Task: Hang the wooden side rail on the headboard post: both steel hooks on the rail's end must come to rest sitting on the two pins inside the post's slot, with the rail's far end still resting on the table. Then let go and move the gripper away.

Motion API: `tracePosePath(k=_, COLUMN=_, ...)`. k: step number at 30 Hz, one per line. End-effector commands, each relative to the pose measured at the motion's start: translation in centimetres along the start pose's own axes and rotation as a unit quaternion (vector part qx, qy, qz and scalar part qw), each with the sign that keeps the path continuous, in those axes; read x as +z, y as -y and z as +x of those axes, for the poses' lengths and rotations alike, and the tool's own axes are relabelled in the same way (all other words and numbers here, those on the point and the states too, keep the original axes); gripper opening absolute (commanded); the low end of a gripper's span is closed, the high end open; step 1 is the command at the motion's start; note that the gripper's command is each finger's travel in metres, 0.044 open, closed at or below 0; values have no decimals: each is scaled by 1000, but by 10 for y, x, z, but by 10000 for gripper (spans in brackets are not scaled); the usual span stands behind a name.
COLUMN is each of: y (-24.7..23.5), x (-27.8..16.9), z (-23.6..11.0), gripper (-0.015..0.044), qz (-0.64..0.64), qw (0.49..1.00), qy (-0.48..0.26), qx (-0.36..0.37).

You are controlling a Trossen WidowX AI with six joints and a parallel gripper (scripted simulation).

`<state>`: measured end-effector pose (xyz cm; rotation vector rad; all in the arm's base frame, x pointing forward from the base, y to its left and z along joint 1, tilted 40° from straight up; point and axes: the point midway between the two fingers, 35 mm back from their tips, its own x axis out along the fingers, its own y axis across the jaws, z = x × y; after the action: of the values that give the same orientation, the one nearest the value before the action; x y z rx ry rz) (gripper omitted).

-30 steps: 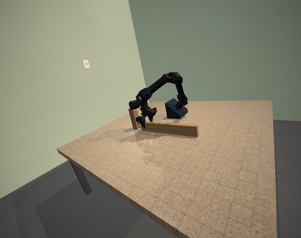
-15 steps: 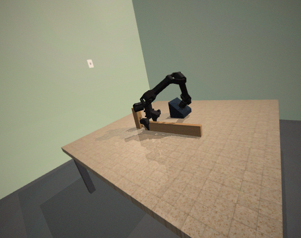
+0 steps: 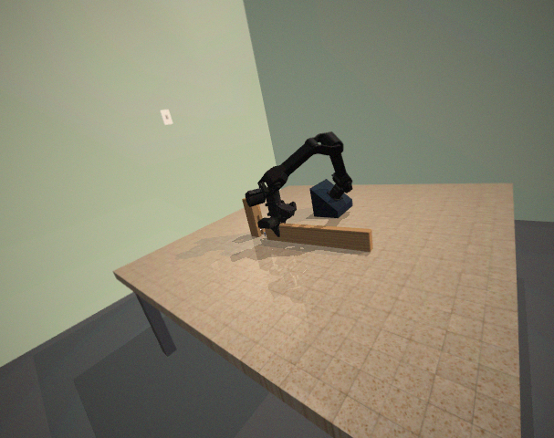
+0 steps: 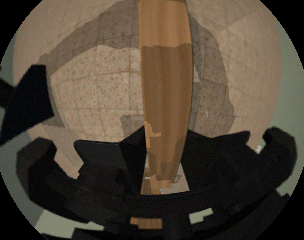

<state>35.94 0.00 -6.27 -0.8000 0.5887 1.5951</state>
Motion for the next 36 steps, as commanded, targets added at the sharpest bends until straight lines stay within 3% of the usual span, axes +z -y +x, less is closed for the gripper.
tracePosePath(k=1, y=-1, x=1, z=1, gripper=92, qz=2, qw=1000, qy=2, qx=1)
tracePosePath(k=3, y=-1, x=1, z=1, gripper=78, qz=2, qw=1000, qy=2, qx=1)
tracePosePath(k=6, y=-1, x=1, z=1, gripper=0, qz=2, qw=1000, qy=2, qx=1)
tracePosePath(k=36, y=-7, x=1, z=-1, gripper=0, qz=50, qw=999, qy=2, qx=1)
